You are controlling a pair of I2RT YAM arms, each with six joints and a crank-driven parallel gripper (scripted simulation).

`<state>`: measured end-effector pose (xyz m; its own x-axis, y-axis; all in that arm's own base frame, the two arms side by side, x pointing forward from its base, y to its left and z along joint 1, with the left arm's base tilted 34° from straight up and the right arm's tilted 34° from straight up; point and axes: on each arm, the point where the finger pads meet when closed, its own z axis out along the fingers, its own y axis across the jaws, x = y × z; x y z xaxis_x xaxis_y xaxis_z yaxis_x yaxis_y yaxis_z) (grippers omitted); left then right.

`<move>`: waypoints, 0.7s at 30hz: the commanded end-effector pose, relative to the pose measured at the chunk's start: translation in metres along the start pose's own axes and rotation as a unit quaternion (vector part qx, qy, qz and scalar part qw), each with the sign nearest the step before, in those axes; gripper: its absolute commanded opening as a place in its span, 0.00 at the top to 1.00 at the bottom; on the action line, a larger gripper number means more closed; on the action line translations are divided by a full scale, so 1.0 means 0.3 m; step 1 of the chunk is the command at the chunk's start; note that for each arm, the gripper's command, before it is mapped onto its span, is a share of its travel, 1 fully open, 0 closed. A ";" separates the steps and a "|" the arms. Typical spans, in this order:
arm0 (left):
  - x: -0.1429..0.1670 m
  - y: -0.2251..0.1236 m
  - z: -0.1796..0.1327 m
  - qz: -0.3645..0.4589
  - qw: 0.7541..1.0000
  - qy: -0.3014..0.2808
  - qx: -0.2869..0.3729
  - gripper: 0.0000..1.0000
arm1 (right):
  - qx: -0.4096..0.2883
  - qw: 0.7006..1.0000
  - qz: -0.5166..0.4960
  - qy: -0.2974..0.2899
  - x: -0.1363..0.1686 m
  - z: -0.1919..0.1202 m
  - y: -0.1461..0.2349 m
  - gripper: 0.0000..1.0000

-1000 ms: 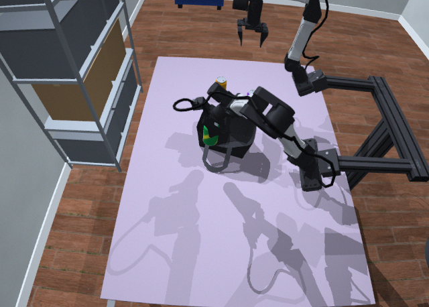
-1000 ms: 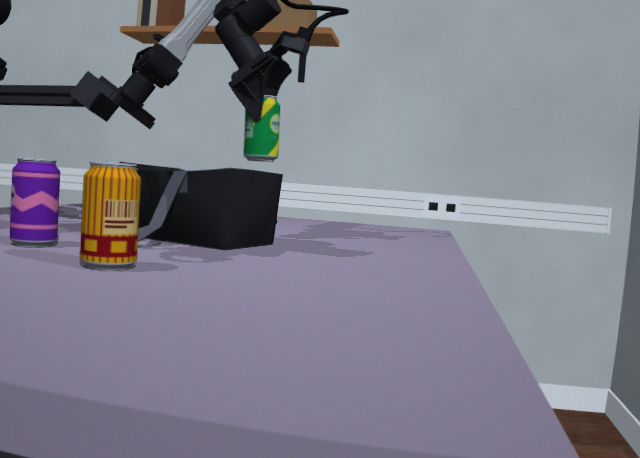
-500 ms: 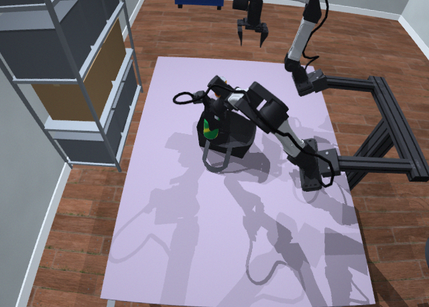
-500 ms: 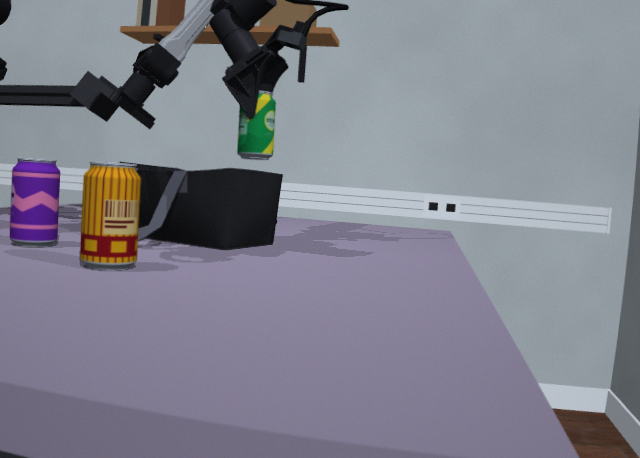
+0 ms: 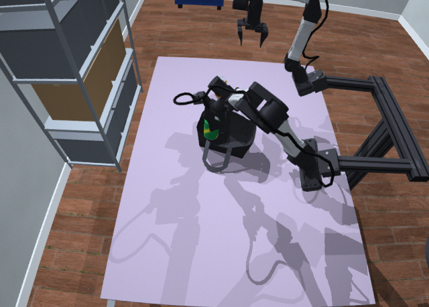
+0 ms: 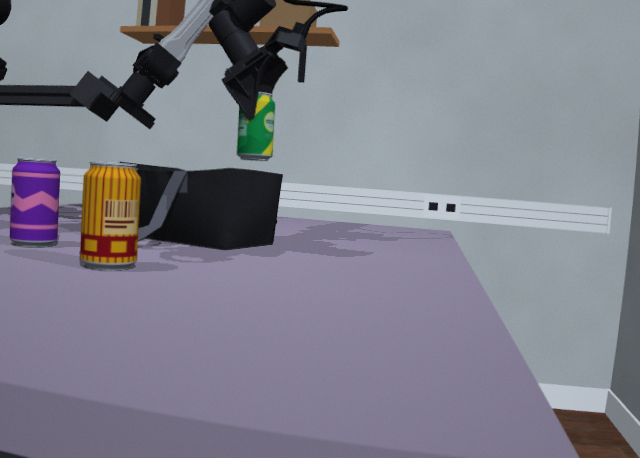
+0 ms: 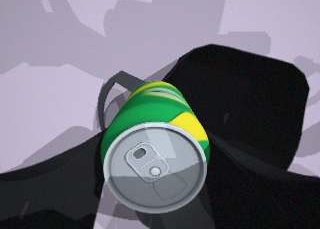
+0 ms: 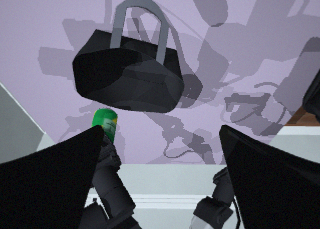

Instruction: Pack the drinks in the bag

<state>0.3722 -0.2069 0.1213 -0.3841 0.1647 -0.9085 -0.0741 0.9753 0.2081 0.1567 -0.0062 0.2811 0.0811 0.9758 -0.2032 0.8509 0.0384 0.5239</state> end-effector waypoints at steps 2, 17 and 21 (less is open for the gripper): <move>-0.096 0.004 -0.024 -0.036 0.999 -0.034 0.005 0.26 | -0.018 1.000 -0.001 -0.004 -0.006 -0.017 0.010 0.00; -0.091 -0.141 -0.021 -0.033 0.999 -0.028 0.012 0.26 | -0.018 1.000 -0.001 -0.004 -0.006 -0.017 0.010 0.00; -0.047 -0.176 -0.010 -0.016 1.000 -0.012 0.001 0.26 | -0.018 1.000 -0.001 -0.004 -0.006 -0.017 0.010 0.00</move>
<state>0.3776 -0.2424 0.1160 -0.3803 0.1616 -0.9107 -0.0765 0.9757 0.2051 0.1567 -0.0062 0.2811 0.0811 0.9758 -0.2032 0.8509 0.0384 0.5239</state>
